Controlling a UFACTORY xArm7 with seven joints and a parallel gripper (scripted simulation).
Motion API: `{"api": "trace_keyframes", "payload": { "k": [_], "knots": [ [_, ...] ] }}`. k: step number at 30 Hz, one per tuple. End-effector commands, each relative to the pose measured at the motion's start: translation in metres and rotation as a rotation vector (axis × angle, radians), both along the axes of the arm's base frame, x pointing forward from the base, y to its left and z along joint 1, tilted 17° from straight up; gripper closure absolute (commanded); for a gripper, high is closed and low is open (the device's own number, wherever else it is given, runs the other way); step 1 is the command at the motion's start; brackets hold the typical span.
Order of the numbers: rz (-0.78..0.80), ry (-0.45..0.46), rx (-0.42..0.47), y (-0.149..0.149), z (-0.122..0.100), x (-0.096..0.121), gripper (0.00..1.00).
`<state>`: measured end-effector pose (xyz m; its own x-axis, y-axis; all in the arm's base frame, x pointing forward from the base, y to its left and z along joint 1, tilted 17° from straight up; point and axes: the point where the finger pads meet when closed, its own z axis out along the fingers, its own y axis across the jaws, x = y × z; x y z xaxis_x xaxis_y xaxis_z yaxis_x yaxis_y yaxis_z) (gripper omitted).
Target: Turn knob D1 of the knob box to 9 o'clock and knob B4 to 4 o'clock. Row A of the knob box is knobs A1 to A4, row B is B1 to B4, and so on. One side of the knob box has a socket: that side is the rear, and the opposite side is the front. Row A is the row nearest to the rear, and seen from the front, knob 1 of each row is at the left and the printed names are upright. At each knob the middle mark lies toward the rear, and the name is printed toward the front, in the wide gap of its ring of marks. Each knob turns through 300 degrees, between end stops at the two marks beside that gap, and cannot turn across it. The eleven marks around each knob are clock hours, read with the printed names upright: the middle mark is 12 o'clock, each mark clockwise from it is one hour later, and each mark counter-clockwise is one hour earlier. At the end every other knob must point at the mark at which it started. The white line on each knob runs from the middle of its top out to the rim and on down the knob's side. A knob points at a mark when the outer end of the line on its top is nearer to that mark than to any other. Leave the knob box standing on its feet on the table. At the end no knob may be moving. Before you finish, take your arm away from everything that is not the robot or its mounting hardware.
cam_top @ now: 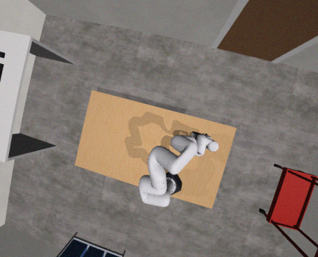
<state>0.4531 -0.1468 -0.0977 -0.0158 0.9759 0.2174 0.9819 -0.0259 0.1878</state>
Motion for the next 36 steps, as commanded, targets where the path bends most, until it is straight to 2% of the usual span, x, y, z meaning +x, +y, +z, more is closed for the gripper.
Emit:
{"api": "trace_keyframes", "payload": {
  "k": [1, 9, 22, 36],
  "knots": [
    [-0.001, -0.003, -0.001, -0.001, 0.001, 0.001, 0.81],
    [-0.001, -0.003, -0.001, -0.002, 0.005, 0.0, 0.81],
    [-0.001, -0.003, -0.001, -0.008, 0.034, -0.005, 0.81],
    [-0.001, -0.003, -0.001, -0.009, 0.036, -0.006, 0.81]
  ]
}}
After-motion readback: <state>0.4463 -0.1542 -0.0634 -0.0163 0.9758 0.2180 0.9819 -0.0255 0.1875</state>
